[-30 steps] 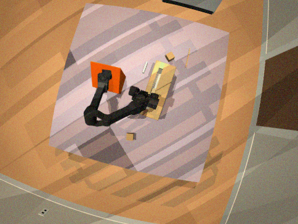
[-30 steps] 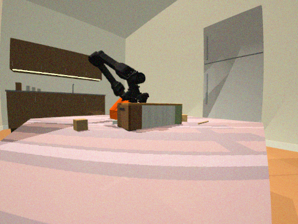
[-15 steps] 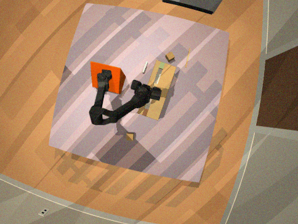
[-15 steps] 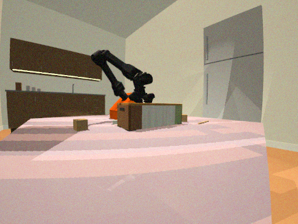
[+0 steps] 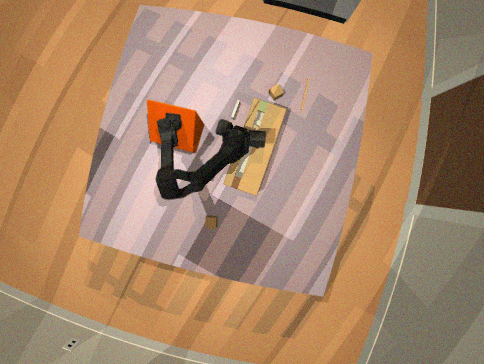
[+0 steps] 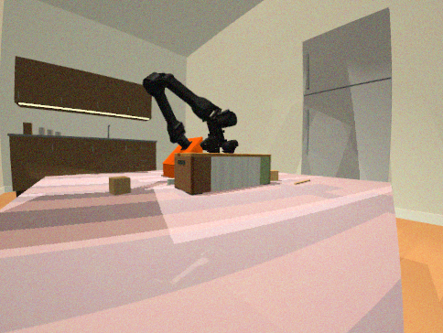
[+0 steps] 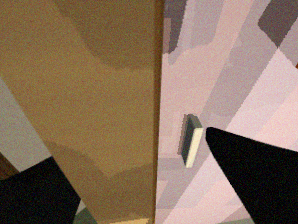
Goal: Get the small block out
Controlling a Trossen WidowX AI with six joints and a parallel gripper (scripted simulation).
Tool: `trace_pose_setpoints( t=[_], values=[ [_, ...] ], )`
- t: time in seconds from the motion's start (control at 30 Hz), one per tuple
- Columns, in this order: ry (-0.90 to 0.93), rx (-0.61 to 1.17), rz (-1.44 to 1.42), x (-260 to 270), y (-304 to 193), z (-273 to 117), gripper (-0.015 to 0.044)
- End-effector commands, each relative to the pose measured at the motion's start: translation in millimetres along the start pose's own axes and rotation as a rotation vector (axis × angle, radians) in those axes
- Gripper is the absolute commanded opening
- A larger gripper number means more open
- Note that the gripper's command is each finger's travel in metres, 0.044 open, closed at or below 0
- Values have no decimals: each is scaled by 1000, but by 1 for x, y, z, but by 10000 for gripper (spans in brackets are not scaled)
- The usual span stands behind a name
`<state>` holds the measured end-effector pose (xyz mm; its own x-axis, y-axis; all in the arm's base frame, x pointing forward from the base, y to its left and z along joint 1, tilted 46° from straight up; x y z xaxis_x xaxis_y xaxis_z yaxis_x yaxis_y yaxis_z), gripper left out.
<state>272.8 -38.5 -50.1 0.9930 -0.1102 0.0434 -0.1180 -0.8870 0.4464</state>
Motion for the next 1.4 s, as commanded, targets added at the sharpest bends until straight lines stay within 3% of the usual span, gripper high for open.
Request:
trace_pose_setpoints(
  t=[0.0, 0.9, 1.17, 1.3, 1.37],
  values=[
    [5, 6, 3, 2, -11, 2, 400],
    [6, 9, 4, 5, -76, 25, 400],
    [1, 6, -3, 3, -95, -35, 400],
    [12, 8, -10, 5, -95, -32, 400],
    [9, 40, -27, 1, -104, -33, 347]
  ],
)
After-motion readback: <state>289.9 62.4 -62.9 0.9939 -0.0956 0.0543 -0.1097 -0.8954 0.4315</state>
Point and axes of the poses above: the point midway between the two fingers, 35 mm back from their tips, its own z axis out along the fingers, its own x axis across the jaws, y = z × x, the point moved 1 cm from there along -z, back along the fingers, and after that the axes turned 2 degrees about -z, right-handed, at the moved point
